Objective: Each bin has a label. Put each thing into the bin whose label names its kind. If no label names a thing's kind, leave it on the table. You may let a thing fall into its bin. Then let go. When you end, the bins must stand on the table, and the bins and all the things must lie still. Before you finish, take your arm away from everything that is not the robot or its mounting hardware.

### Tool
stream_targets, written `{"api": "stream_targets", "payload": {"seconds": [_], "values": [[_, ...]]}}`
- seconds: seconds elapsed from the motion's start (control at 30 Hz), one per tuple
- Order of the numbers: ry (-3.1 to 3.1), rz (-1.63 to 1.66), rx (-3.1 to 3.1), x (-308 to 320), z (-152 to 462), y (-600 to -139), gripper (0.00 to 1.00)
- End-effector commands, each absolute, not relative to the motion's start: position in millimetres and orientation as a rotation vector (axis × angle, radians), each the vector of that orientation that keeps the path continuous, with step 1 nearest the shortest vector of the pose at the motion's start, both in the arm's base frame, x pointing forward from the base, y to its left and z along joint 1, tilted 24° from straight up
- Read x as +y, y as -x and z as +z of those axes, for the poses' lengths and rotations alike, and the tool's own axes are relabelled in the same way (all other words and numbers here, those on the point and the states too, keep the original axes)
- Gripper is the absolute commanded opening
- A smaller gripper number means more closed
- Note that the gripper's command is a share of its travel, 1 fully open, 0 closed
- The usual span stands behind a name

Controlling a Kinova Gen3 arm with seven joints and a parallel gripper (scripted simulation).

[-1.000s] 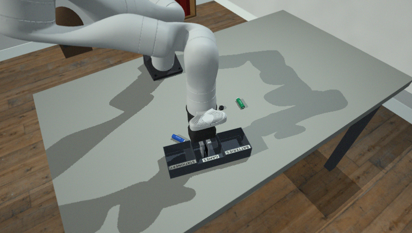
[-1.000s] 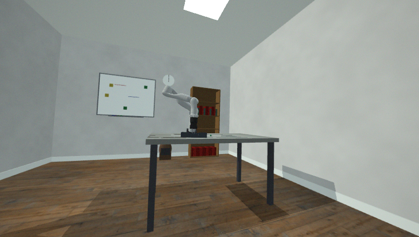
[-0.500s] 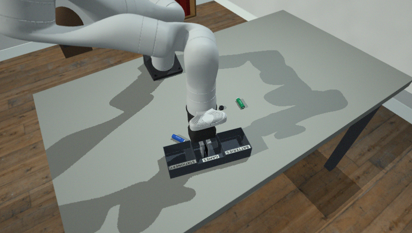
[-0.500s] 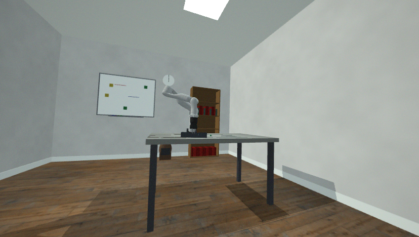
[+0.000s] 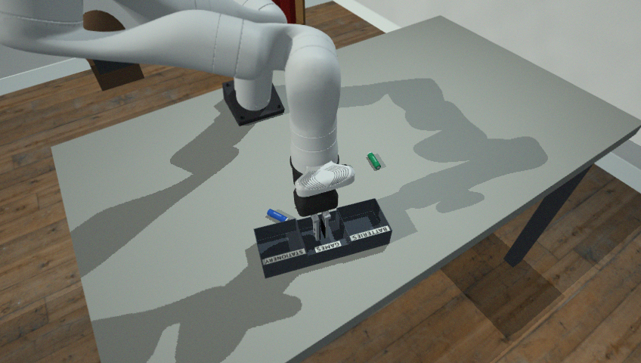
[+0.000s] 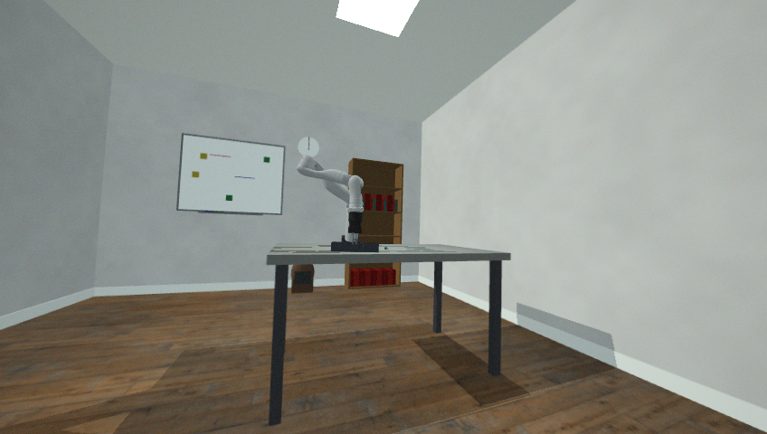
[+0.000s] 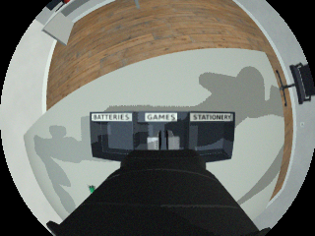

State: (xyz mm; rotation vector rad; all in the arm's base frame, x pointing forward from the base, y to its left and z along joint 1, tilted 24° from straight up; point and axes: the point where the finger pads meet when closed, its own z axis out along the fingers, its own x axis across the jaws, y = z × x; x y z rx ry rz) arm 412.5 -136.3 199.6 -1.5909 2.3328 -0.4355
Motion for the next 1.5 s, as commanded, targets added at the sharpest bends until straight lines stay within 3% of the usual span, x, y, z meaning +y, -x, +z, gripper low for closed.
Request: {"api": "stream_targets", "payload": {"seconds": [0.0,0.77,1.47], "values": [[1.596,-0.445,2.341,-140,204,-410,0.31],[1.594,-0.445,2.344,-137,240,-393,0.31],[1.577,-0.435,2.342,-55,246,-427,0.31]]}}
